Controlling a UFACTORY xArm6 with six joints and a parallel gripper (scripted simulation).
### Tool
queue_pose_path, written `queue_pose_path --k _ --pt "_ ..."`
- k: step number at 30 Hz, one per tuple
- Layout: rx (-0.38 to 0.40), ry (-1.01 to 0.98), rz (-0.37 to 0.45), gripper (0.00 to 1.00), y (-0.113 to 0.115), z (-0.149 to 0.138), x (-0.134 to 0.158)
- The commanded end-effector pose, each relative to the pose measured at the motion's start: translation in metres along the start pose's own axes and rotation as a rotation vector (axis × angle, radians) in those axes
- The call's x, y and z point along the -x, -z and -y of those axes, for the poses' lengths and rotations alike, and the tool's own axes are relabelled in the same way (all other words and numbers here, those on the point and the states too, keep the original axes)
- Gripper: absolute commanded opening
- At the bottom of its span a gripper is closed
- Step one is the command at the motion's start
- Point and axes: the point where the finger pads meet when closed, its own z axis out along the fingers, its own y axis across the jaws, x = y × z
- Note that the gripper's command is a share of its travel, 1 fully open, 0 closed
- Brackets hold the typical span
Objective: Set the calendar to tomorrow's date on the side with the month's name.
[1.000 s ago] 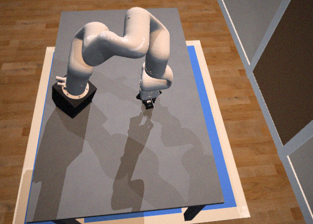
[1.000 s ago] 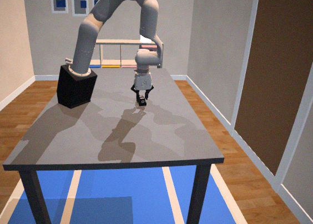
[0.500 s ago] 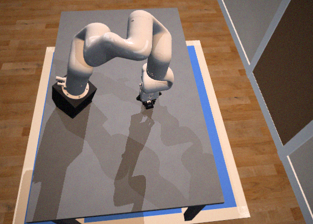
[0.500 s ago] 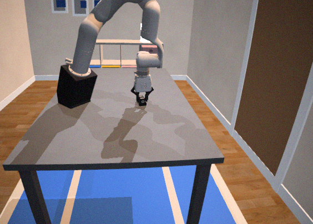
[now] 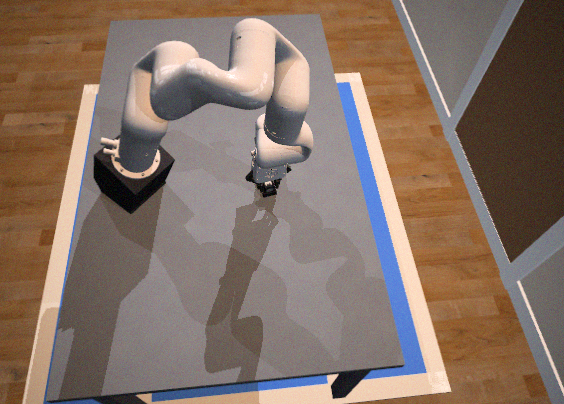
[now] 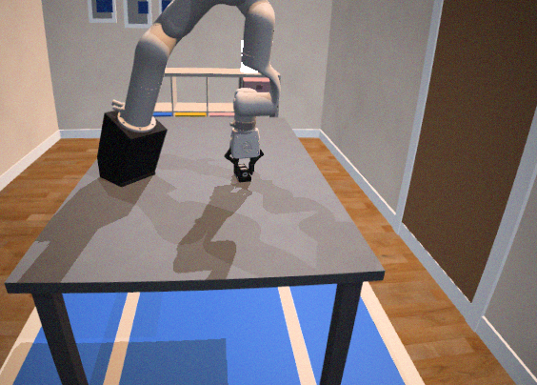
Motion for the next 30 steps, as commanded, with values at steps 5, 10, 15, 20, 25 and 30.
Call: queue_pose_path --k 5,10,15,20,25,30 --pt "0.002 0.0 0.0 0.49 0.0005 -0.0009 0.0" --pt "0.002 0.0 0.0 0.49 0.0005 -0.0009 0.0" --pt "0.002 0.0 0.0 0.49 0.0005 -0.0009 0.0" --pt "0.002 0.0 0.0 0.29 0.0005 -0.0009 0.0" --pt "0.002 0.0 0.0 0.29 0.0005 -0.0009 0.0" --pt "0.002 0.0 0.0 0.29 0.0005 -0.0009 0.0"
